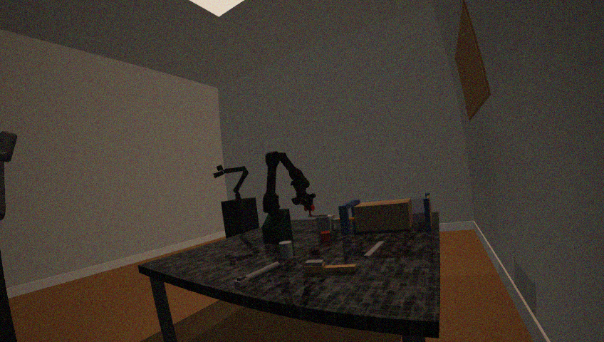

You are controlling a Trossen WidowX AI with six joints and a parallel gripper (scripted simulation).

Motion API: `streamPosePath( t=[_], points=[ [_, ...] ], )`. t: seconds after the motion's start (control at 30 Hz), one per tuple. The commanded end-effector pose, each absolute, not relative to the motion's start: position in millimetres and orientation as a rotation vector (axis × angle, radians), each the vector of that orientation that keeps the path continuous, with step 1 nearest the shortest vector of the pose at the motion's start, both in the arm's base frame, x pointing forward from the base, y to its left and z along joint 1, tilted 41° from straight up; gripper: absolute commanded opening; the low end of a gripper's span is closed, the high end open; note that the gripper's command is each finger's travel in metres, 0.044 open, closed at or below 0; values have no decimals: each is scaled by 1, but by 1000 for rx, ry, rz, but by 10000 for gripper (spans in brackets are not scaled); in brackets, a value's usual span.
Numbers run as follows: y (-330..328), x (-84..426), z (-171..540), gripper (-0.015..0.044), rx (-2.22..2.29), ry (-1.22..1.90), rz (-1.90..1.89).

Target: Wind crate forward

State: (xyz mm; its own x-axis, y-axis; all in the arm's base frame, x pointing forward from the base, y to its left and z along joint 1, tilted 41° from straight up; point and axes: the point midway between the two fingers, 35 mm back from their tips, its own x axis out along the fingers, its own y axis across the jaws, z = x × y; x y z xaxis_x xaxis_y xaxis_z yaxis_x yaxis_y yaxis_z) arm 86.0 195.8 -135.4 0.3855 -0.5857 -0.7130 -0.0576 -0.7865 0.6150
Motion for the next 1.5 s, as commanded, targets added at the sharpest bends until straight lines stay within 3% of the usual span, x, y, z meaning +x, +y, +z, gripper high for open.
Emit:
streamPosePath(
  t=[0.0,1.47],
  points=[
    [177,92,-123,0,2124,-569,-1373],
    [142,126,-96,0,2123,-572,-1368]
  ],
)
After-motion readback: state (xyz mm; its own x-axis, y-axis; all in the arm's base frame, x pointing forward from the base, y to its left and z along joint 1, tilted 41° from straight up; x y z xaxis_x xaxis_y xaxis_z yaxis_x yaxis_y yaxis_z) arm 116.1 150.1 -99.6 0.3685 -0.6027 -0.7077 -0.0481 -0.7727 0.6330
